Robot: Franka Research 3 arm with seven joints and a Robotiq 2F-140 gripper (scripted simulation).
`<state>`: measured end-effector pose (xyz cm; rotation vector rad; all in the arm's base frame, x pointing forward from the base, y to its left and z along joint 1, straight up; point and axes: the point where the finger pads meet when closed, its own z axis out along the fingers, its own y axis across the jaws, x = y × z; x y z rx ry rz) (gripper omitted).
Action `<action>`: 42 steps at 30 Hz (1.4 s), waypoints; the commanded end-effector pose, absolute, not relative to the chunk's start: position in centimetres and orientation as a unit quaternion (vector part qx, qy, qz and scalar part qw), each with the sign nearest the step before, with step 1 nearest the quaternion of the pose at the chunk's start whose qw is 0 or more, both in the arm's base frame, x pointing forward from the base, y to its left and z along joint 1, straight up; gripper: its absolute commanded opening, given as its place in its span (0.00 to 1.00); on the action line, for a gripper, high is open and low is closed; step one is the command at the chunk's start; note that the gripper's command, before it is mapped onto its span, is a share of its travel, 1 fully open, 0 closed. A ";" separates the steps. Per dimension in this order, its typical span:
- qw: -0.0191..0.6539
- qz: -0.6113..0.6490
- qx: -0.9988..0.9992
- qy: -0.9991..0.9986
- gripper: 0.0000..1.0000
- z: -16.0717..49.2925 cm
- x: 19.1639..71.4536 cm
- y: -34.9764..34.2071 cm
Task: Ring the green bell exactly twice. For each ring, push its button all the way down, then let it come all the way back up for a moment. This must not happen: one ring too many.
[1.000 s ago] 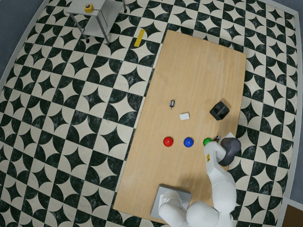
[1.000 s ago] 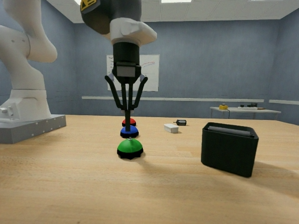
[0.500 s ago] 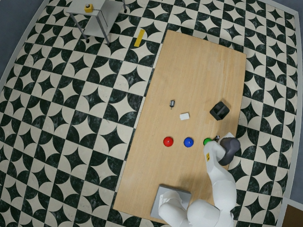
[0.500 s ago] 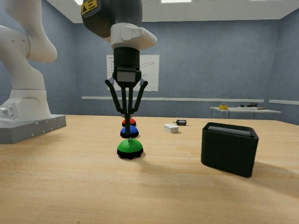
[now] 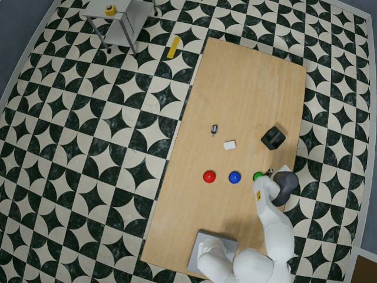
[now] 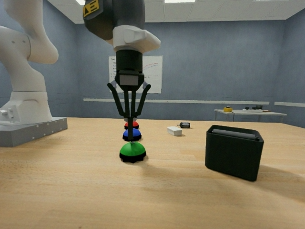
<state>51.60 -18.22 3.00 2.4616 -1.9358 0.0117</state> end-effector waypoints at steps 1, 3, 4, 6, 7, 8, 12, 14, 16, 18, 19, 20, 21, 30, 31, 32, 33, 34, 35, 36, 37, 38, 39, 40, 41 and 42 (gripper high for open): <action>0.005 0.003 0.787 -0.616 0.10 2.7 51.5 -18.2; 0.005 0.003 0.787 -0.616 0.10 2.8 51.5 -18.2; 0.005 0.003 0.787 -0.616 0.10 3.0 51.5 -18.2; 0.005 0.003 0.787 -0.616 0.10 3.6 51.5 -18.2; 0.005 0.003 0.787 -0.616 0.10 4.0 51.5 -18.2; 0.005 0.003 0.787 -0.616 0.10 4.5 51.5 -18.2; 0.005 0.003 0.787 -0.616 0.10 5.5 51.5 -18.2; 0.005 0.003 0.787 -0.616 0.10 6.5 51.5 -18.2; 0.005 0.003 0.787 -0.616 0.10 7.5 51.5 -18.2; 0.005 0.003 0.787 -0.616 0.10 8.5 51.5 -18.2; 0.005 0.003 0.787 -0.616 0.10 9.0 51.5 -18.2; 0.005 0.003 0.787 -0.616 0.10 9.4 51.5 -18.2; 0.005 0.003 0.787 -0.616 0.10 9.7 51.5 -18.2; 0.005 0.003 0.787 -0.616 0.10 10.4 51.6 -18.2; 0.005 0.003 0.787 -0.616 0.10 10.4 51.6 -18.2; 0.005 0.003 0.787 -0.616 0.10 10.4 51.6 -18.2; 0.005 0.003 0.787 -0.616 0.10 10.4 51.6 -18.2; 0.005 0.003 0.787 -0.616 0.10 10.4 51.6 -18.2; 0.005 0.003 0.787 -0.616 0.10 10.4 51.6 -18.2; 0.005 0.003 0.787 -0.616 0.10 10.4 51.6 -18.2; 0.005 0.003 0.787 -0.616 0.10 10.4 51.6 -18.2; 0.005 0.003 0.787 -0.616 0.10 10.4 51.6 -18.2; 0.005 0.003 0.787 -0.616 0.10 10.4 51.6 -18.2; 0.005 0.003 0.787 -0.616 0.10 10.4 51.6 -18.2; 0.005 0.003 0.787 -0.616 0.10 10.4 51.6 -18.2; 0.005 0.003 0.787 -0.616 0.10 10.4 51.6 -18.2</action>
